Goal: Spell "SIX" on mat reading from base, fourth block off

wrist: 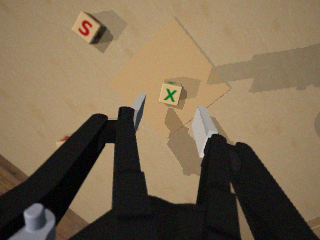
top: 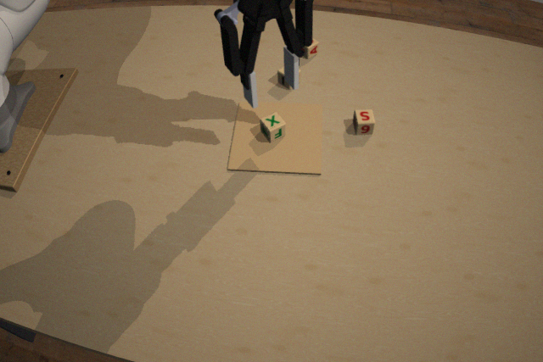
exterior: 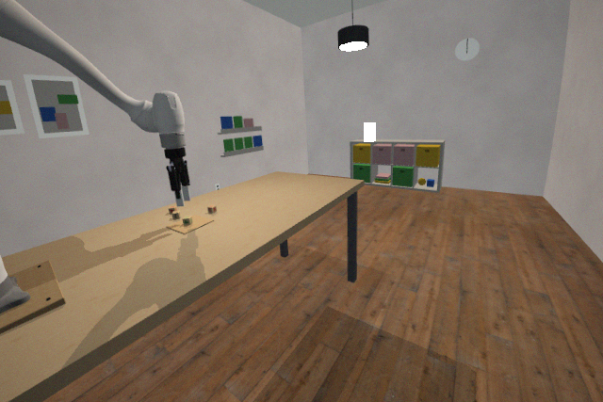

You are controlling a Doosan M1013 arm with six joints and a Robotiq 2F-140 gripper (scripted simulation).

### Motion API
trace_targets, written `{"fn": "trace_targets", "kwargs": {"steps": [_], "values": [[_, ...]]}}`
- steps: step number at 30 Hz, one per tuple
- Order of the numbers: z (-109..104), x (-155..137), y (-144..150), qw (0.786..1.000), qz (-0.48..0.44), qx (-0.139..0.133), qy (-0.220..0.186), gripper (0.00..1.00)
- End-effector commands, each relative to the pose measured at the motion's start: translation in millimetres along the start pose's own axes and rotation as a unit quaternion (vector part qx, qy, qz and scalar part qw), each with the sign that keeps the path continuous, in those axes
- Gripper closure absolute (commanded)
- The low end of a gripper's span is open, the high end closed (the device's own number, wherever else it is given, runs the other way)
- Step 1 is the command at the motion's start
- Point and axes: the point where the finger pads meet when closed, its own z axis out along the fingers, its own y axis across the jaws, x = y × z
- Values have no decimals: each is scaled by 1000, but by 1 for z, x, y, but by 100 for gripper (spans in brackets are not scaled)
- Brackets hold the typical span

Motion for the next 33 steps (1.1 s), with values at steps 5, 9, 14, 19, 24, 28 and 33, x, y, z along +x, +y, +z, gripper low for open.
{"fn": "trace_targets", "kwargs": {"steps": [5, 9, 14, 19, 24, 28, 33], "values": [[6, 0, 1, 1000, -2, 0, 0, 60], [9, 0, 1, 1000, -2, 0, 0, 60], [16, 0, 1, 1000, -2, 0, 0, 60], [24, 0, 1, 1000, -2, 0, 0, 60], [29, 0, 1, 1000, -2, 0, 0, 60], [35, 0, 1, 1000, -2, 0, 0, 60], [42, 0, 1, 1000, -2, 0, 0, 60]]}}
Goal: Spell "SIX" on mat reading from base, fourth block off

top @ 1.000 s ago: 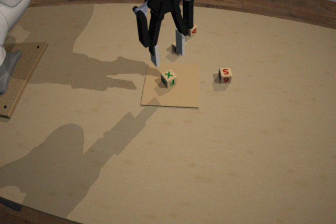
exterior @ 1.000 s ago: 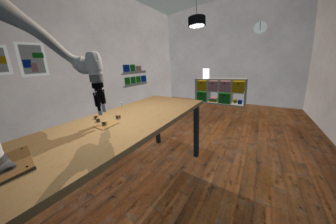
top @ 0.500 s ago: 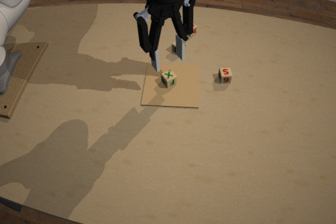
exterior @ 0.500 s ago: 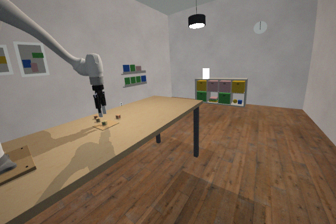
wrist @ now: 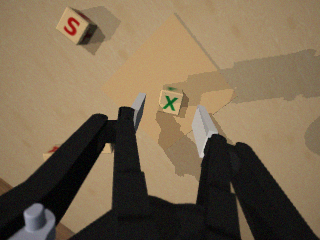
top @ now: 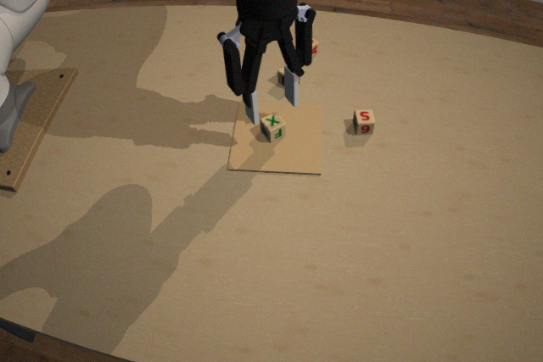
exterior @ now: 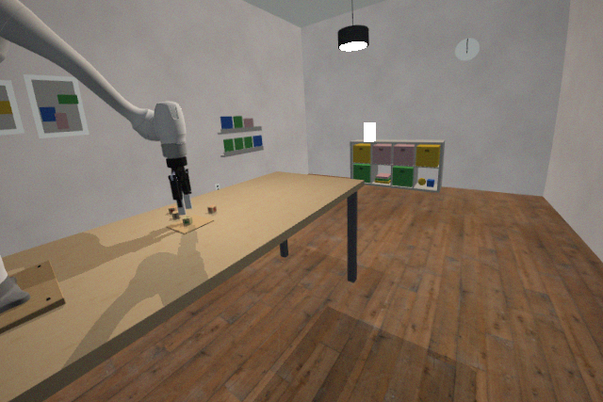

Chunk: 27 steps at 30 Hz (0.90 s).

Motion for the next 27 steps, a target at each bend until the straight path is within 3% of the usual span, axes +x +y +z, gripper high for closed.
{"fn": "trace_targets", "kwargs": {"steps": [1, 27], "values": [[7, 0, 1, 1000, -2, 0, -1, 60], [15, 0, 1, 1000, -2, 0, -1, 60]]}}
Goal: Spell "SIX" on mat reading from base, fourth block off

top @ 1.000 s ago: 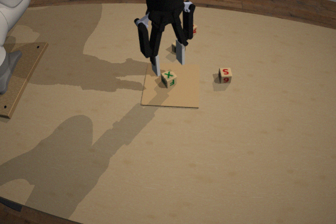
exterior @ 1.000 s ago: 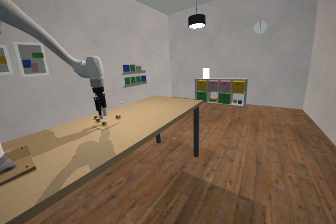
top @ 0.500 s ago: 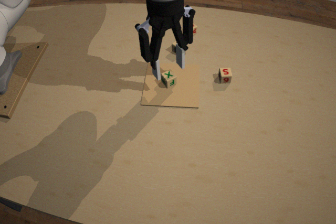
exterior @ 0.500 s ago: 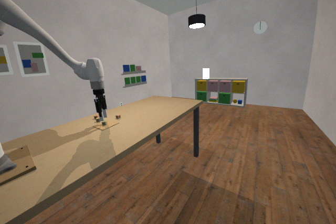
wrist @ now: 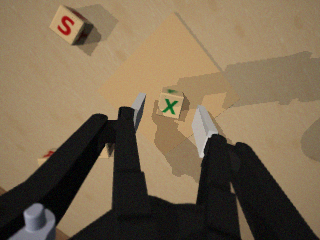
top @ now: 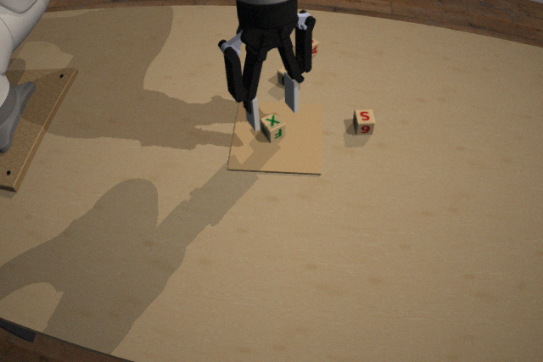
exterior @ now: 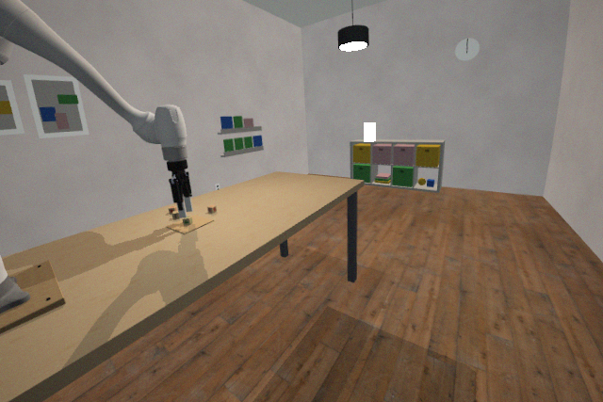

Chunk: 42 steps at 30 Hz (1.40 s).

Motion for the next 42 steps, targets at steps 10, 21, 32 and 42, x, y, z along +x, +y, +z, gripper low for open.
{"fn": "trace_targets", "kwargs": {"steps": [10, 21, 32, 42], "values": [[2, 0, 1, 1000, -2, 0, -1, 60], [2, 0, 1, 1000, -2, 0, -1, 60], [4, 0, 1, 1000, -2, 0, -1, 60], [23, 0, 1, 1000, -2, 0, -1, 60]]}}
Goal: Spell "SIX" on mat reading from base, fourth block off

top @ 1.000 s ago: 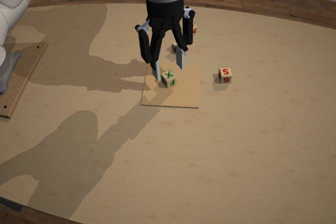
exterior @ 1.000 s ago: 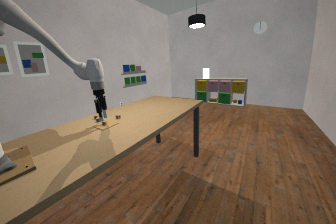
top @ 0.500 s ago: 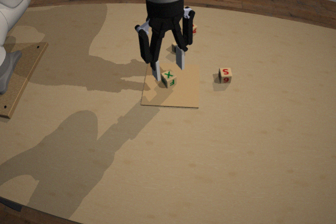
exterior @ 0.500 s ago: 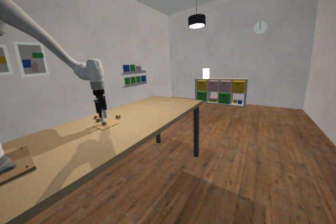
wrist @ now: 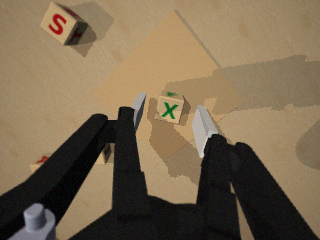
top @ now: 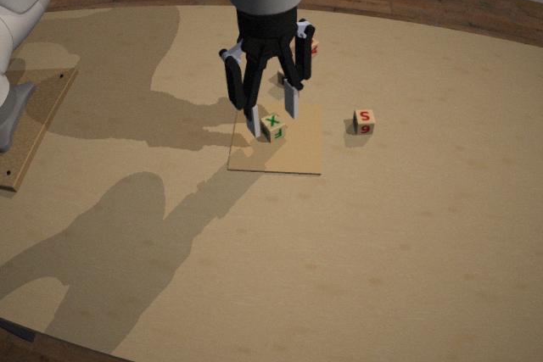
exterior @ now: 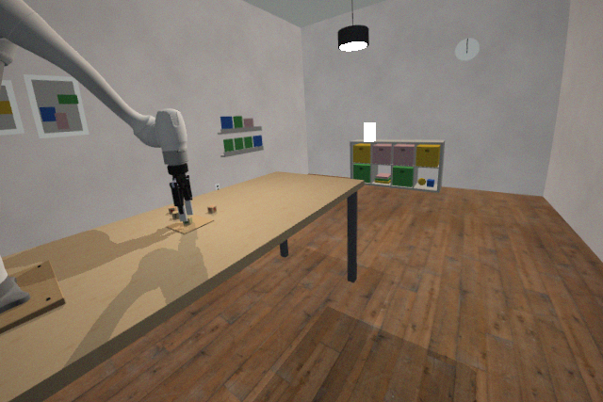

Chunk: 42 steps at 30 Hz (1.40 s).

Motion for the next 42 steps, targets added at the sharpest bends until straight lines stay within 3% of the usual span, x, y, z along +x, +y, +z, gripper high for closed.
{"fn": "trace_targets", "kwargs": {"steps": [1, 12, 29, 30, 42], "values": [[10, 0, 1, 1000, -2, 0, -1, 60], [23, 0, 1, 1000, -2, 0, -1, 60], [24, 0, 1, 1000, -2, 0, -1, 60], [24, 0, 1, 1000, -2, 0, -1, 72], [24, 0, 1, 1000, -2, 0, -1, 72]]}}
